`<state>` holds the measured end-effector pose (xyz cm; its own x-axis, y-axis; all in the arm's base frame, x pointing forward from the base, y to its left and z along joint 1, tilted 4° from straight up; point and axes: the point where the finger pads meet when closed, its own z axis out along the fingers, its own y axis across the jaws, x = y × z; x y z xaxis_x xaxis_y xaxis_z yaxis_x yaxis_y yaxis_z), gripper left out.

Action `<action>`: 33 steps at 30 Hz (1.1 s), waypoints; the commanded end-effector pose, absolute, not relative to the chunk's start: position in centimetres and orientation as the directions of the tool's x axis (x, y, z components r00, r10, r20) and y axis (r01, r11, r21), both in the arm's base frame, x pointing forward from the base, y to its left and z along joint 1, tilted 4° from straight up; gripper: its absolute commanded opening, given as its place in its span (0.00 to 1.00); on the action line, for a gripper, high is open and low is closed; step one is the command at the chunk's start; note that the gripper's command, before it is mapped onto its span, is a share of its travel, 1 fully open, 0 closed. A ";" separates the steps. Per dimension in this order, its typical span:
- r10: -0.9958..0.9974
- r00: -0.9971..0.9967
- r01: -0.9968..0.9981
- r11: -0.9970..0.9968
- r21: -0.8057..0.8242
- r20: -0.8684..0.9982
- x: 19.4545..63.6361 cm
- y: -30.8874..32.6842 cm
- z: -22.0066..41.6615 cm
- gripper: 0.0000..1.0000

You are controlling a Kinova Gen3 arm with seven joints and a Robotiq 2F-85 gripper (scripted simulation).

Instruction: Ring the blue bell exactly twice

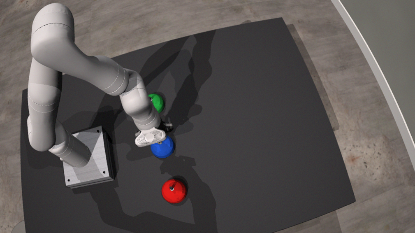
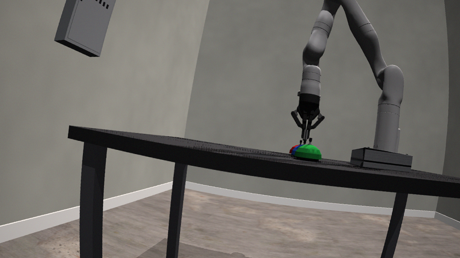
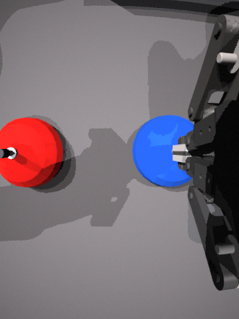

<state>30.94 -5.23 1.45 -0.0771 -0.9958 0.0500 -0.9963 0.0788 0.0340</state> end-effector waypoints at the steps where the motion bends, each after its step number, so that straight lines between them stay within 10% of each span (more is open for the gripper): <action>1: -0.996 -0.077 -0.996 0.079 0.037 0.050 30.9 -5.2 1.4 0.00; 33: -0.996 -0.077 -0.996 0.079 0.037 0.050 31.0 -5.1 4.4 0.00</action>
<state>30.42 -5.10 3.54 -0.0765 -0.9957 0.0515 -0.9953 0.0793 0.0553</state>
